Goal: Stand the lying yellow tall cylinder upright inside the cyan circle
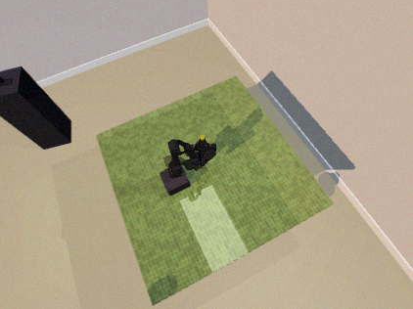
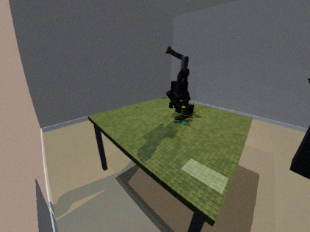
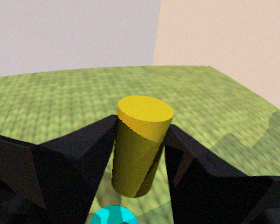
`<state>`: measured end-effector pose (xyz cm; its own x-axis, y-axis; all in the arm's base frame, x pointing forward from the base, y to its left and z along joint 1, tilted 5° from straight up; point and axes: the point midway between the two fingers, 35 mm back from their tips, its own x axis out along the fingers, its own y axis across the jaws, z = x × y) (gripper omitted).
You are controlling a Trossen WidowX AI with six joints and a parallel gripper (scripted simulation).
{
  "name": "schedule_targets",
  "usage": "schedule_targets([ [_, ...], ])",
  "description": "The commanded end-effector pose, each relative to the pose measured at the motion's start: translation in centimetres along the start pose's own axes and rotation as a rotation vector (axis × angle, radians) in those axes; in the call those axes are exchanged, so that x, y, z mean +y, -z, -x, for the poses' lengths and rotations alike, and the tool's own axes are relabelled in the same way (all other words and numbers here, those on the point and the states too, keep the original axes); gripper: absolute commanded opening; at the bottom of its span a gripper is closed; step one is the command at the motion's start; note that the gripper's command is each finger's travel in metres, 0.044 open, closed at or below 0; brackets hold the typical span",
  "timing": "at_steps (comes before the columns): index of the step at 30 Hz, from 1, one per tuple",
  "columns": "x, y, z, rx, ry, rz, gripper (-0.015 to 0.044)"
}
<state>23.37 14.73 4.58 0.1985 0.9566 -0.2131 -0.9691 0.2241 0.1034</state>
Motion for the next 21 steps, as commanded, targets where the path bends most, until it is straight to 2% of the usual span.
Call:
schedule_targets([
  [1, 0.3, -0.1, 0.3, -0.02, -0.005, 0.005, 0.0105],
  [21, 1.7, -0.6, 1.4, -0.092, -0.024, 0.053, 0.0105],
])
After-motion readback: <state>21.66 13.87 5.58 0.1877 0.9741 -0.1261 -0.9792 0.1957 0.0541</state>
